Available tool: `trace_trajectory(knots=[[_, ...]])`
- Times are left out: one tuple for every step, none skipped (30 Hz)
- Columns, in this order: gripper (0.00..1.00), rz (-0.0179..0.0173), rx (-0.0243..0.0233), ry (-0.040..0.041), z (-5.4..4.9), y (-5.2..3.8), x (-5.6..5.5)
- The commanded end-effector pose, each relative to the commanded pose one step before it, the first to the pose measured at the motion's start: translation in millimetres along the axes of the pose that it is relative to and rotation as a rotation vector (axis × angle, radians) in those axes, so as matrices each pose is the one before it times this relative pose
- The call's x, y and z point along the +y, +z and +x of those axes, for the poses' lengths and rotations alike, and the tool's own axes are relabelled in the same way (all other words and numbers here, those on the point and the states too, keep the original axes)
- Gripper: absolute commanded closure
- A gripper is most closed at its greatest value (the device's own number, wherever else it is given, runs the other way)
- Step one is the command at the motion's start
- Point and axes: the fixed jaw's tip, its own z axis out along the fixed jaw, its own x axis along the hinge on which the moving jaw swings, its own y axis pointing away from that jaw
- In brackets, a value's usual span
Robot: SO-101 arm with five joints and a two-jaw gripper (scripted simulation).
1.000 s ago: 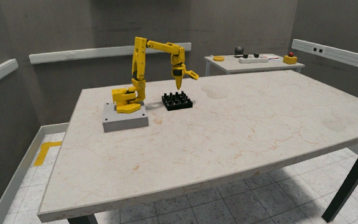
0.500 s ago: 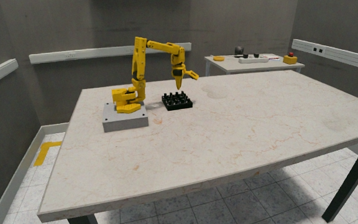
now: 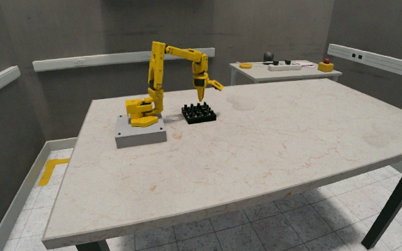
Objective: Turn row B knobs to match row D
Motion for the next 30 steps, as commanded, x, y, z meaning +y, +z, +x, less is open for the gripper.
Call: trace_trajectory(knots=[[0.90, 0.00954, 0.01026, 0.00062, 2.91, 7.245, 0.24], [0.90, 0.00000, 0.00000, 0.00000, 0.01, 0.835, -0.01], [0.90, 0.00000, 0.00000, 0.00000, 0.01, 0.775, -0.01], [0.90, 0.00000, 0.00000, 0.00000, 0.01, 0.697, -0.01], [0.90, 0.00000, 0.00000, 0.00000, 0.01, 0.612, -0.02], [0.90, 0.00000, 0.00000, 0.00000, 0.02, 0.523, -0.02], [0.90, 0.00000, 0.00000, 0.00000, 0.01, 0.432, -0.01], [0.90, 0.00000, 0.00000, 0.00000, 0.01, 0.330, -0.01], [0.90, 0.00000, 0.00000, 0.00000, 0.01, 0.246, -0.01], [0.90, 0.00000, 0.00000, 0.00000, 0.00, 0.156, 0.00], [0.90, 0.00000, 0.00000, 0.00000, 0.00, 0.084, 0.00], [0.90, 0.00000, 0.00000, 0.00000, 0.00, 0.000, 0.00], [0.90, 0.00000, 0.00000, 0.00000, 0.00, 0.000, 0.00], [0.90, 0.00000, 0.00000, 0.00000, 0.00, 0.036, 0.00], [0.90, 0.00000, 0.00000, 0.00000, 0.00, 0.006, 0.00], [0.90, 0.00001, -0.00002, 0.00000, 0.00, 0.000, 0.00], [0.90, 0.00000, 0.00000, 0.00000, 0.00, 0.000, 0.00], [0.90, 0.00000, 0.00000, 0.00000, 0.00, 0.000, 0.00], [0.90, 0.00000, 0.00000, 0.00000, 0.00, 0.000, 0.00], [0.90, 0.00000, 0.00000, 0.00000, 0.00, 0.000, 0.00], [0.90, 0.00000, 0.00000, 0.00000, 0.00, 0.000, 0.00], [0.90, 0.00000, 0.00000, 0.00000, 0.00, 0.000, 0.00], [0.90, 0.00000, 0.00000, 0.00000, 0.00, 0.000, 0.00], [0.90, 0.00000, 0.00000, 0.00000, 0.00, 0.000, 0.00], [0.90, 0.00000, 0.00000, 0.00000, 0.00, 0.000, 0.00], [0.90, 0.00000, 0.00000, 0.00000, 0.00, 0.000, 0.00], [0.90, 0.00000, 0.00000, 0.00000, 0.00, 0.000, 0.00], [0.90, 0.00000, 0.00000, 0.00000, 0.00, 0.000, 0.00], [0.90, 0.00000, 0.00000, 0.00000, 0.00, 0.000, 0.00], [0.90, 0.00000, 0.00000, 0.00000, 0.00, 0.000, 0.00]])
